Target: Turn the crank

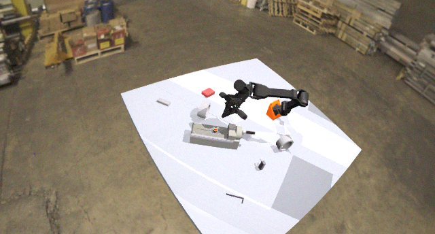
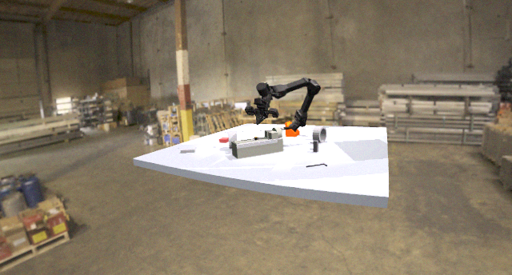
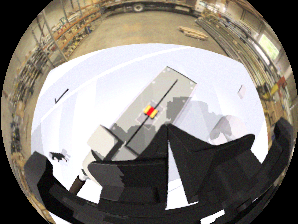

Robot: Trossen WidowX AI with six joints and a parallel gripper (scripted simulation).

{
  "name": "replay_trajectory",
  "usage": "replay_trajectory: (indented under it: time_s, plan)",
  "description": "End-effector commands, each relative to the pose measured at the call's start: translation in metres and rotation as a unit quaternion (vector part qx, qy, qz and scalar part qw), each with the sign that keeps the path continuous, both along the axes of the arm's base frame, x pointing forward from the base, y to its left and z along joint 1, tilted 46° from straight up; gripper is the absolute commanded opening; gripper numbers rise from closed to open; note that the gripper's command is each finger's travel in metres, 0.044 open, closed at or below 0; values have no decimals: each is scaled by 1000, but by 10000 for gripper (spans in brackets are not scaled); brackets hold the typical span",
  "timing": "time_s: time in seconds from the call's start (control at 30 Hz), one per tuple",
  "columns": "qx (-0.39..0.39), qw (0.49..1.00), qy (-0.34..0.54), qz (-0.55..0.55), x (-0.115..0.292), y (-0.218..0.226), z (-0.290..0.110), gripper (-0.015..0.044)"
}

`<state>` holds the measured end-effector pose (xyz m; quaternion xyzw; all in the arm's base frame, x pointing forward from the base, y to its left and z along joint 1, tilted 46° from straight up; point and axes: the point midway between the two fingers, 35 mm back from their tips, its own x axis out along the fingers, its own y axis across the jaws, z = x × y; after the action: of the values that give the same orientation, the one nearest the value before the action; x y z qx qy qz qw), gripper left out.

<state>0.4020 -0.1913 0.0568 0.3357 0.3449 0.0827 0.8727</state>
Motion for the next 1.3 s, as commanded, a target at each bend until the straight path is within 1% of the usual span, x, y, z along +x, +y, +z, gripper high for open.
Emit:
replay_trajectory:
  time_s: [0.0, 0.3, 0.87, 0.9, 1.27]
  plan:
    - [0, 1000, 0, 0, 0, 0, 0, 0]
    - [0, 1000, 0, 0, 0, 0, 0, 0]
    - [0, 1000, 0, 0, 0, 0, 0, 440]
    - [0, 1000, 0, 0, 0, 0, 0, 440]
    - [0, 1000, 0, 0, 0, 0, 0, 151]
